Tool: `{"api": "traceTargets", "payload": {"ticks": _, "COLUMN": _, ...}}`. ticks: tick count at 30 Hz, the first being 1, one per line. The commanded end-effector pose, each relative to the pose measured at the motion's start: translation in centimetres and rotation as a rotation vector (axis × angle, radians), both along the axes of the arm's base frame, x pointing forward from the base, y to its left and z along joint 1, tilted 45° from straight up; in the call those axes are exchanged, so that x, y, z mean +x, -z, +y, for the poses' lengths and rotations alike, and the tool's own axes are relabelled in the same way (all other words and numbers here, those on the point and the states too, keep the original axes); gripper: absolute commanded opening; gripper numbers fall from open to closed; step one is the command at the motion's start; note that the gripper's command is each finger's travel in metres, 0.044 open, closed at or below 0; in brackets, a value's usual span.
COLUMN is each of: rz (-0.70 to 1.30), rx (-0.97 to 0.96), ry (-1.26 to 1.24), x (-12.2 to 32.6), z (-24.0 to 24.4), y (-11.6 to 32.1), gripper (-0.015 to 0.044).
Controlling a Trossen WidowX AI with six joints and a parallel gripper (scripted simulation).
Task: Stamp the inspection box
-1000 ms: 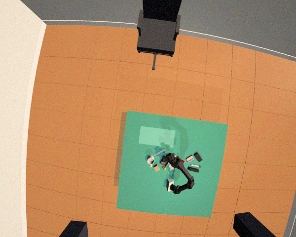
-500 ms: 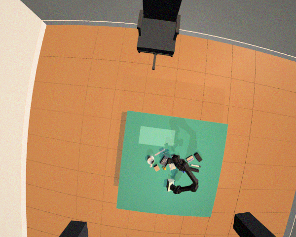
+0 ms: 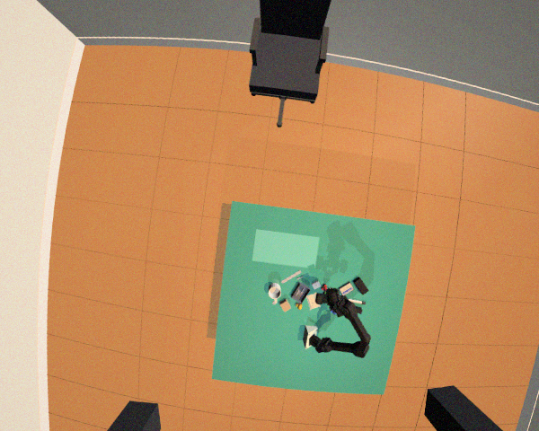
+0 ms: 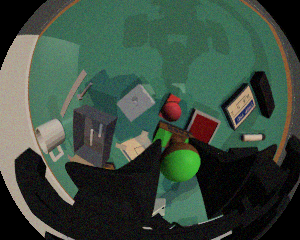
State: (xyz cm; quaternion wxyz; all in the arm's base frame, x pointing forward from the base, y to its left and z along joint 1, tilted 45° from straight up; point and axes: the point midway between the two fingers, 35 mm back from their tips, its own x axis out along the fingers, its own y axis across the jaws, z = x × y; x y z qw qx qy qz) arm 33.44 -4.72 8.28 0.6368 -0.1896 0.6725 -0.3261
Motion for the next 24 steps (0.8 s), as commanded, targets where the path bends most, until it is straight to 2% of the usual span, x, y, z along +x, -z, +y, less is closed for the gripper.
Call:
{"api": "traceTargets", "payload": {"ticks": 1, "rz": 0.003, "rx": -0.006, "ry": 0.0, "x": -1.3, "z": -1.2, "y": -1.1, "gripper": 0.0}}
{"api": "traceTargets", "payload": {"ticks": 11, "rz": 0.006, "rx": -0.012, "ry": 0.002, "x": -4.7, "z": -3.4, "y": -3.2, "gripper": 0.0}}
{"api": "traceTargets", "payload": {"ticks": 24, "rz": 0.005, "rx": -0.012, "ry": 0.002, "x": -4.7, "z": -3.8, "y": -2.8, "gripper": 0.0}}
